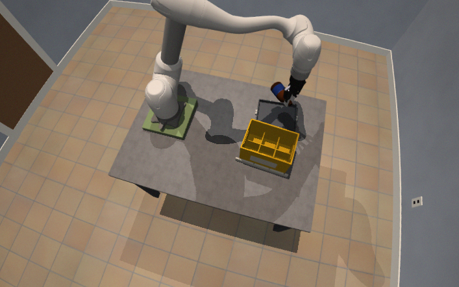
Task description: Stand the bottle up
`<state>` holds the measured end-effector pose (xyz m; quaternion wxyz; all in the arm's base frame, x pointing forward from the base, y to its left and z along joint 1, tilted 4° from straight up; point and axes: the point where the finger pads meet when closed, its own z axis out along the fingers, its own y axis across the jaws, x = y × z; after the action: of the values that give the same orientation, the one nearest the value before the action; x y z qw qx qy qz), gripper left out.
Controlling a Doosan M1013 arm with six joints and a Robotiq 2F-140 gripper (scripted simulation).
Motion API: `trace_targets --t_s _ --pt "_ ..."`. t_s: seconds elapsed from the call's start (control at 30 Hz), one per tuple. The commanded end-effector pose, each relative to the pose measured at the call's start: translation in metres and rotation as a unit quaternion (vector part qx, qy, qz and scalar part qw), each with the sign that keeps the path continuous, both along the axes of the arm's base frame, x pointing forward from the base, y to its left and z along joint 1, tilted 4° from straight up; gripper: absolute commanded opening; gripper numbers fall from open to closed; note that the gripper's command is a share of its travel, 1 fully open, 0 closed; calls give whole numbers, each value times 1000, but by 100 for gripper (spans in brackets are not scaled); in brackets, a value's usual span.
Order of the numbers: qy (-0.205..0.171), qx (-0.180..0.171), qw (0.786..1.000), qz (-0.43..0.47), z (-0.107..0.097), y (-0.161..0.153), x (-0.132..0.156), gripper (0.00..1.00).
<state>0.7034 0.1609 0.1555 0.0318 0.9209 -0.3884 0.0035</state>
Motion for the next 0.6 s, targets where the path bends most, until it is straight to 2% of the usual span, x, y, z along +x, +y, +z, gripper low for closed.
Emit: trace_targets --t_s 0.0,0.57 --pt "-3 -3 1000 0 2 1 -1 10" --pt "-33 -36 999 1 1 1 -2 10"
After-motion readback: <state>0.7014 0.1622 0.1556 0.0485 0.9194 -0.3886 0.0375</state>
